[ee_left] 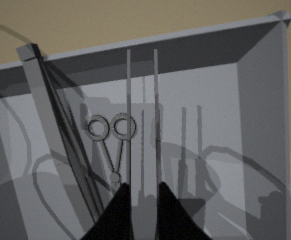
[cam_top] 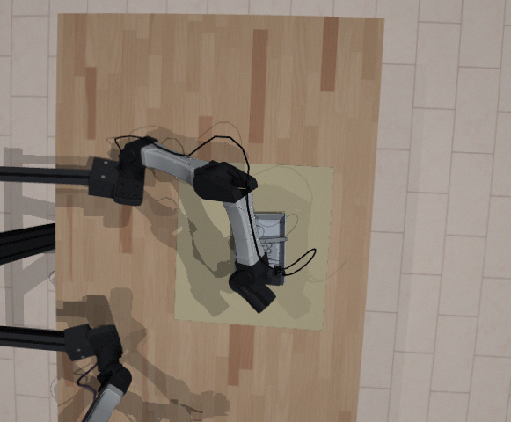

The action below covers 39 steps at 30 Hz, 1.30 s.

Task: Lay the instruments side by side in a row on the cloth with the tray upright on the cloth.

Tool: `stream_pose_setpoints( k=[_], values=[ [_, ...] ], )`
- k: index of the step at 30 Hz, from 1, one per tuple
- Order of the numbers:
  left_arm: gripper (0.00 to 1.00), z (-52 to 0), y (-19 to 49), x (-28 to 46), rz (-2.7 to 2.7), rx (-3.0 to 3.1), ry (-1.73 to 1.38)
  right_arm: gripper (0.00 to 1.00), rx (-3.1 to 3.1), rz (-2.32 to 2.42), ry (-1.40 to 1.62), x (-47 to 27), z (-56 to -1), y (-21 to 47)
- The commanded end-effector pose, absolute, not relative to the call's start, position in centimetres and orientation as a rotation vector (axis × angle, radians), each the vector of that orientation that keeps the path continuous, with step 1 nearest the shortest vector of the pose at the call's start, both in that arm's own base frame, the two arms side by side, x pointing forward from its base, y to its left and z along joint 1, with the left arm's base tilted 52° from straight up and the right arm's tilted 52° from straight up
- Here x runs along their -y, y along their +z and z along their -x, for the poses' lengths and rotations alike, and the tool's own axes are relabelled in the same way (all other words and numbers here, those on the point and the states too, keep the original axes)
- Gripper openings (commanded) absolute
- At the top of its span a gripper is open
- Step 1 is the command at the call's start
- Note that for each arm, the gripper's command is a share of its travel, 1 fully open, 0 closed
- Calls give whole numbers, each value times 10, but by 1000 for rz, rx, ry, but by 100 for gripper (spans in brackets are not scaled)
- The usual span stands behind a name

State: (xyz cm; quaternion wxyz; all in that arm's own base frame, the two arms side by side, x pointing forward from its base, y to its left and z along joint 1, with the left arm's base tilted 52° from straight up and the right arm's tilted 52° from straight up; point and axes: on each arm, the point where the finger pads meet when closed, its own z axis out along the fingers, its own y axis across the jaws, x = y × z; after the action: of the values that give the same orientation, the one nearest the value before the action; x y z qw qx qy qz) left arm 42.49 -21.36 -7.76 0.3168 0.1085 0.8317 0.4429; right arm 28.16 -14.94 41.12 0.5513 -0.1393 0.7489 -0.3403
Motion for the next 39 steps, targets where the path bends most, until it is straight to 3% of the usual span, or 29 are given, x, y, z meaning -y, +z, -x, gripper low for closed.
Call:
stream_pose_setpoints(
  k=[1, 39],
  values=[
    [0, -412, -64, 248, -320, -2168, 1110, 33, -1754, 336, -811, 146, -280, 417],
    [0, -395, -53, 267, -335, -2169, 1126, 33, -1754, 336, -811, 146, -280, 417]
  ],
)
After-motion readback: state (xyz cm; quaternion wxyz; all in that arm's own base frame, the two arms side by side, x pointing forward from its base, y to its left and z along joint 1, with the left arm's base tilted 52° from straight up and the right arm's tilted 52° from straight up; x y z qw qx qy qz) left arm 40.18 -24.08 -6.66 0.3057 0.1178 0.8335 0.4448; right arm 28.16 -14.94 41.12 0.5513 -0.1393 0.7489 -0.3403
